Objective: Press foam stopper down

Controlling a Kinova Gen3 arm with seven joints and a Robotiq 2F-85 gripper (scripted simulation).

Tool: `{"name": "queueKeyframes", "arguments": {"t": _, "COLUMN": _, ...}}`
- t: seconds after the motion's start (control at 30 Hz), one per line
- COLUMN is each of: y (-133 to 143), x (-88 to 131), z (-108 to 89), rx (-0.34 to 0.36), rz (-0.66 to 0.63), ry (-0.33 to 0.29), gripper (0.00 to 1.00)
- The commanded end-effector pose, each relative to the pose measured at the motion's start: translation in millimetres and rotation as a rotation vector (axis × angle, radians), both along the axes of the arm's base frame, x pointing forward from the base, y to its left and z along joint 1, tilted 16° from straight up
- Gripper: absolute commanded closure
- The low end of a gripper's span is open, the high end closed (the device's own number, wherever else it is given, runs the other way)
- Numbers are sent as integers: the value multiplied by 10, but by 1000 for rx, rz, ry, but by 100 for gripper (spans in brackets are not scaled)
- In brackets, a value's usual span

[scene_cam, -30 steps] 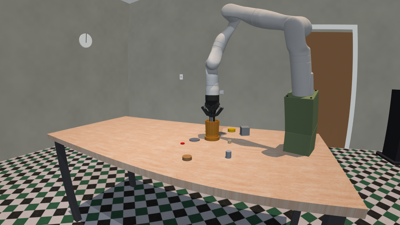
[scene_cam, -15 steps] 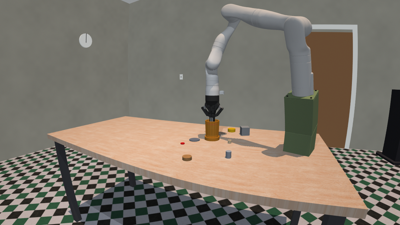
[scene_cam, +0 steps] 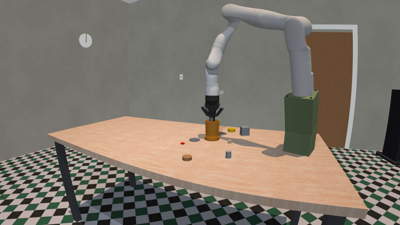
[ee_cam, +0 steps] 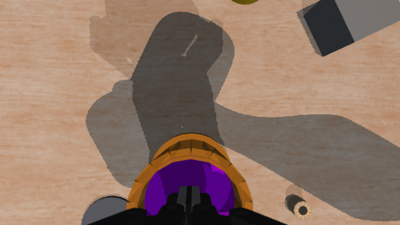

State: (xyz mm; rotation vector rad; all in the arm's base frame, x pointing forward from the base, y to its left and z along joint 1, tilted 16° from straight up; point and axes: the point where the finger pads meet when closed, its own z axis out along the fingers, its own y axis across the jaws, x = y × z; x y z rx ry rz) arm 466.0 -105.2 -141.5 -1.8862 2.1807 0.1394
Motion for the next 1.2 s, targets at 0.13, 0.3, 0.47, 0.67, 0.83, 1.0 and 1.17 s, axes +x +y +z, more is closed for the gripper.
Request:
{"name": "queueKeyframes", "arguments": {"t": 0.13, "y": 6, "x": -1, "z": -17, "rx": 1, "rz": 0, "ry": 1, "gripper": 100}}
{"name": "queueKeyframes", "arguments": {"t": 0.3, "y": 6, "x": -1, "z": -17, "rx": 1, "rz": 0, "ry": 1, "gripper": 100}}
{"name": "queueKeyframes", "arguments": {"t": 0.47, "y": 6, "x": -1, "z": -17, "rx": 1, "rz": 0, "ry": 1, "gripper": 100}}
{"name": "queueKeyframes", "arguments": {"t": 0.67, "y": 6, "x": -1, "z": -17, "rx": 1, "rz": 0, "ry": 1, "gripper": 100}}
{"name": "queueKeyframes", "arguments": {"t": 0.83, "y": 6, "x": -1, "z": -17, "rx": 1, "rz": 0, "ry": 1, "gripper": 100}}
{"name": "queueKeyframes", "arguments": {"t": 1.0, "y": 3, "x": -2, "z": -7, "rx": 1, "rz": 0, "ry": 1, "gripper": 100}}
{"name": "queueKeyframes", "arguments": {"t": 1.17, "y": -10, "x": -9, "z": 47, "rx": 1, "rz": 0, "ry": 1, "gripper": 100}}
